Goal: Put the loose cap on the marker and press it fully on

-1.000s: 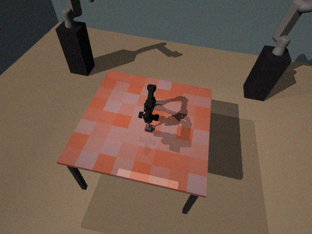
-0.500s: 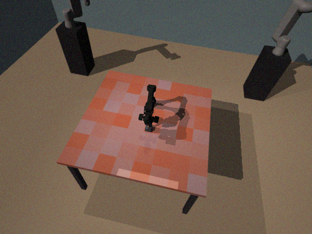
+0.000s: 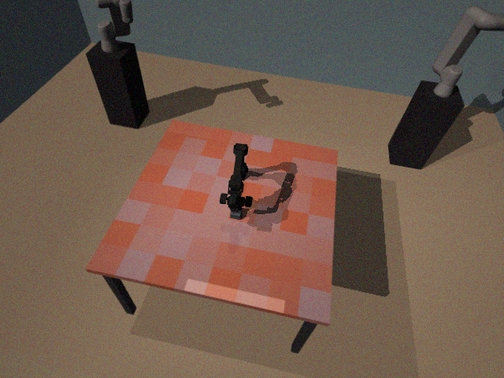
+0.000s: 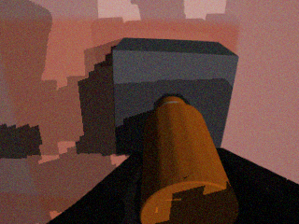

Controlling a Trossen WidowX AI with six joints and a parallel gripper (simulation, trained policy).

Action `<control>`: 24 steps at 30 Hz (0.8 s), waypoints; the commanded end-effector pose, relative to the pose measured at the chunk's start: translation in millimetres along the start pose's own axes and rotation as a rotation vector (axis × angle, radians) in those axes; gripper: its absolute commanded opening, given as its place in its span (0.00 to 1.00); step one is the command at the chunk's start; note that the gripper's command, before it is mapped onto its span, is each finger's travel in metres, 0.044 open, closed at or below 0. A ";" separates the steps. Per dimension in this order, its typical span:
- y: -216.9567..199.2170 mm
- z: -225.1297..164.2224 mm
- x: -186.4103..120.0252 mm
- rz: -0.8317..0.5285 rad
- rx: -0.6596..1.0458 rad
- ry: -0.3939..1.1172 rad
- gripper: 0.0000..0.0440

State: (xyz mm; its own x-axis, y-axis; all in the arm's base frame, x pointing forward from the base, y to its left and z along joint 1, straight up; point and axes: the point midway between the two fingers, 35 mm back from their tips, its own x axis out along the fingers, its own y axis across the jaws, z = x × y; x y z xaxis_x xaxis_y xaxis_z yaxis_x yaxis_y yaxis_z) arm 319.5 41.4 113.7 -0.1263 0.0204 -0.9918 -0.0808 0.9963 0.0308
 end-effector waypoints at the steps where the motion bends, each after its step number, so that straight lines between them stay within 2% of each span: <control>1: -1.5 -12.4 13.4 -0.002 -0.007 0.071 0.30; 5: -1.4 -15.0 13.1 0.001 -0.011 0.078 0.35; 7: -0.9 -19.7 11.6 0.008 -0.015 0.086 0.41; 17: 1.0 -26.7 6.5 0.024 -0.038 0.055 0.99; 24: 2.2 -22.3 -13.3 0.033 -0.045 -0.022 1.00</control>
State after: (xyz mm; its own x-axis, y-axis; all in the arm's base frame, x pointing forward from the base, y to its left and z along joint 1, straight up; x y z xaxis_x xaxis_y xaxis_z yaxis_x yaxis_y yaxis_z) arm 296.4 40.7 120.8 -0.1358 0.0477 -0.9896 -0.1123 0.9917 0.0632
